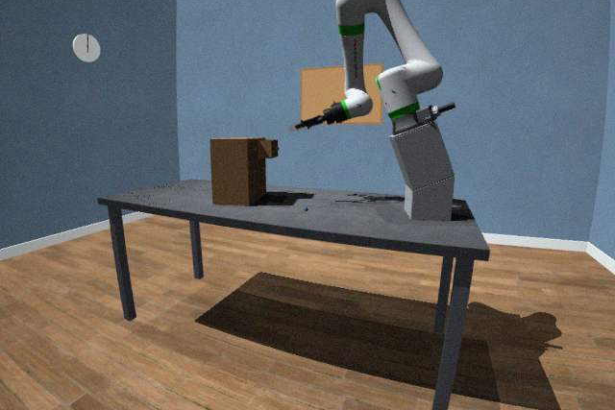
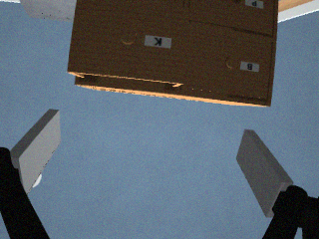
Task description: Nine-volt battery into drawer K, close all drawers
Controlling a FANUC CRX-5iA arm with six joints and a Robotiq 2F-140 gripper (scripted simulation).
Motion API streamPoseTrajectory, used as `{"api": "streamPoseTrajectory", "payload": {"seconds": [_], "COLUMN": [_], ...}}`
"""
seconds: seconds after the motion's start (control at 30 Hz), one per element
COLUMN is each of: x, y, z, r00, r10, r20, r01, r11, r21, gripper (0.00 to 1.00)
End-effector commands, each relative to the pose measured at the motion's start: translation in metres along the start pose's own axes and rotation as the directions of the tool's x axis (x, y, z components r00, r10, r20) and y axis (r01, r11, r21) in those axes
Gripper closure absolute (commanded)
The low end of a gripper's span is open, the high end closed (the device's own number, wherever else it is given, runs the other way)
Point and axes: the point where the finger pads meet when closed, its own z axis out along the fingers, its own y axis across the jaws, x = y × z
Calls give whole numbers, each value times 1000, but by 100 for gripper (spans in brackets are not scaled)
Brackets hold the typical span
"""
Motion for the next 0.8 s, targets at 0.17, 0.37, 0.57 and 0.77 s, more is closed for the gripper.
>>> {"api": "streamPoseTrajectory", "payload": {"seconds": [0.17,0.37,0.57,0.77], "x": [9,14,15,16], "y": [-1,-1,-1,-1], "z": [-34,-49,-53,-54], "r00": [1000,1000,1000,1000], "r10": [-1,-1,-1,-1], "r20": [0,0,0,0], "r01": [1,1,1,1], "r11": [1000,1000,1000,1000], "r21": [0,0,0,0], "gripper": [0,0,0,0]}}
